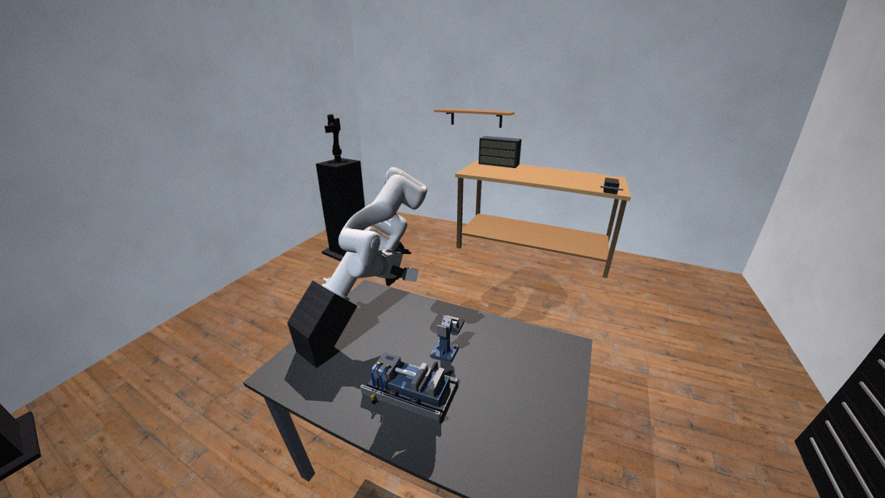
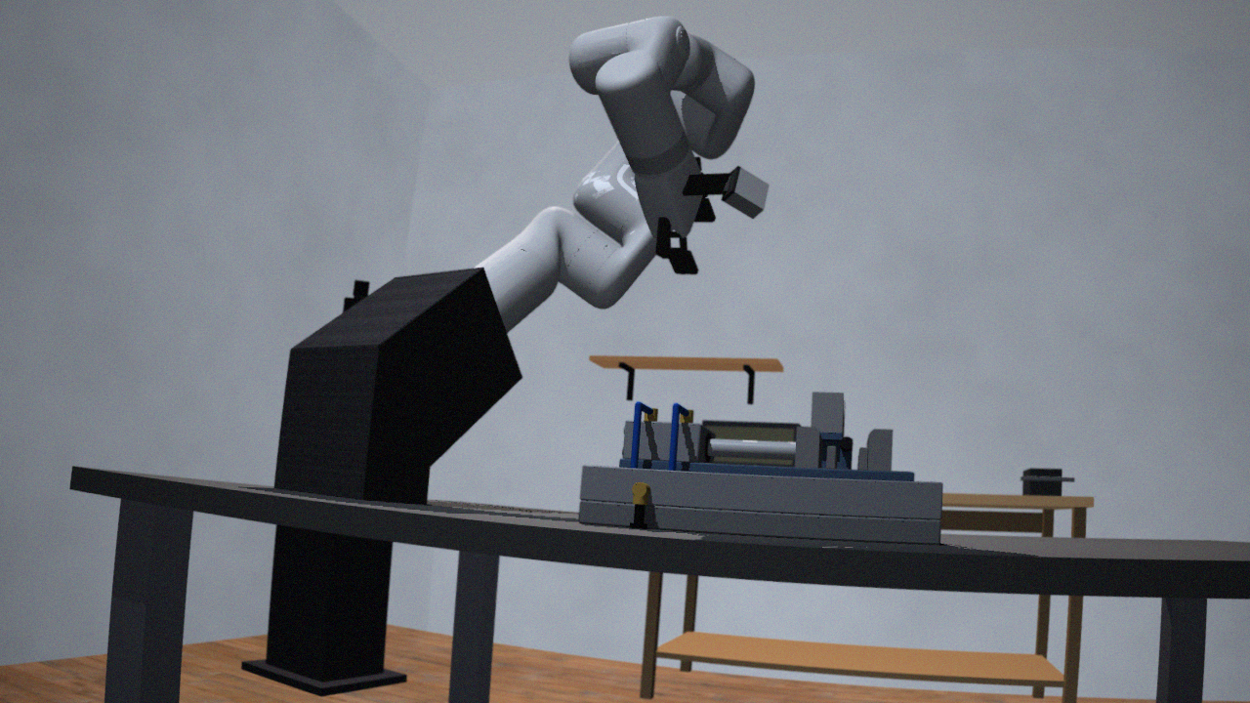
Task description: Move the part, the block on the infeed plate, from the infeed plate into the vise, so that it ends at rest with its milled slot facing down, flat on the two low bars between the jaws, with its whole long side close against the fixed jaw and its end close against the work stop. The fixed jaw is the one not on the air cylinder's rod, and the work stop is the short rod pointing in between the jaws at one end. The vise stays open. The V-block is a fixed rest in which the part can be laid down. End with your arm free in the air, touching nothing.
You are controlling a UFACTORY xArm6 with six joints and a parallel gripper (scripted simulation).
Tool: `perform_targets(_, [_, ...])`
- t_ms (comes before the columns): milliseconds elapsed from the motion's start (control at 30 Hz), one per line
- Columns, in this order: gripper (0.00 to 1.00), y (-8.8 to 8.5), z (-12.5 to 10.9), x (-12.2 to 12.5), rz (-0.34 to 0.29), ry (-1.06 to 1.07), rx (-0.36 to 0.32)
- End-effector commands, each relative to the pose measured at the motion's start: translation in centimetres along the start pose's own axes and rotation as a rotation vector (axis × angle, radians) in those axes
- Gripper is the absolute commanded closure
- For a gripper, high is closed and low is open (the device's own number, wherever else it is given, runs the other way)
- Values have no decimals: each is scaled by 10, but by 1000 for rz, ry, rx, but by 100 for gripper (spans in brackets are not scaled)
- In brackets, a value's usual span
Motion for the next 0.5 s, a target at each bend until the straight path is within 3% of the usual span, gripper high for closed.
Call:
perform_targets(0, [0,14,14,9,-138,-86,-32])
perform_targets(133, [0,22,23,15,-225,-151,-62])
perform_targets(200, [0,22,23,15,-225,-151,-62])
perform_targets(233, [0,28,30,19,-289,-203,-88])
perform_targets(333, [0,32,34,21,-321,-231,-102])
perform_targets(467, [0,41,44,25,-411,-314,-146])
Point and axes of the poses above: the point where the finger pads meet when closed, its own y axis out along the fingers, its own x axis across the jaws, z = x × y, the point moved 3 cm from there along -y, back along the fingers, and after that the axes turned 10 degrees about y, right-handed, at the moved point
